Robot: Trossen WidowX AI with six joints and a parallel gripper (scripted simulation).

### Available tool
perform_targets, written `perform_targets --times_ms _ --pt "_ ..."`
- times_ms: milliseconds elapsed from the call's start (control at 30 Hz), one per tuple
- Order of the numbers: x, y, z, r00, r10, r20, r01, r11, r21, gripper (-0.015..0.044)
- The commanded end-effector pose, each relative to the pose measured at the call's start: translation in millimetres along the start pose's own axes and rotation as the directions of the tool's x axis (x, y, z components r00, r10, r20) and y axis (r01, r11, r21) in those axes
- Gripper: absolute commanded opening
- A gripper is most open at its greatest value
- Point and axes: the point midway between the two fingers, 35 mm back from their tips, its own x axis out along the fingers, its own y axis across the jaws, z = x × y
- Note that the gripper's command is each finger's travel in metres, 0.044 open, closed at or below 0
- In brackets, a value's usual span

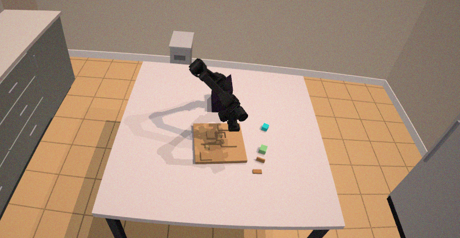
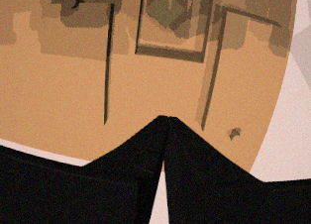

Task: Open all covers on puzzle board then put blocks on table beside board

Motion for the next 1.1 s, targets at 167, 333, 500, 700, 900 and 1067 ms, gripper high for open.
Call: perform_targets --times_ms 167,333,500,700,900,1067 --pt "1 0 -1 1.000 0.001 -0.003 -0.001 1.000 0.006 0.0000" --pt "6 1 -1 1.000 0.001 -0.004 -0.001 1.000 0.006 0.0000" --pt "11 1 -1 1.000 0.002 -0.004 -0.002 1.000 0.006 0.0000" --pt "17 1 -2 1.000 0.002 -0.004 -0.002 1.000 0.006 0.0000" --pt "23 1 -2 1.000 0.002 -0.005 -0.002 1.000 0.006 0.0000" --pt "28 1 -2 1.000 0.002 -0.004 -0.002 1.000 0.006 0.0000"
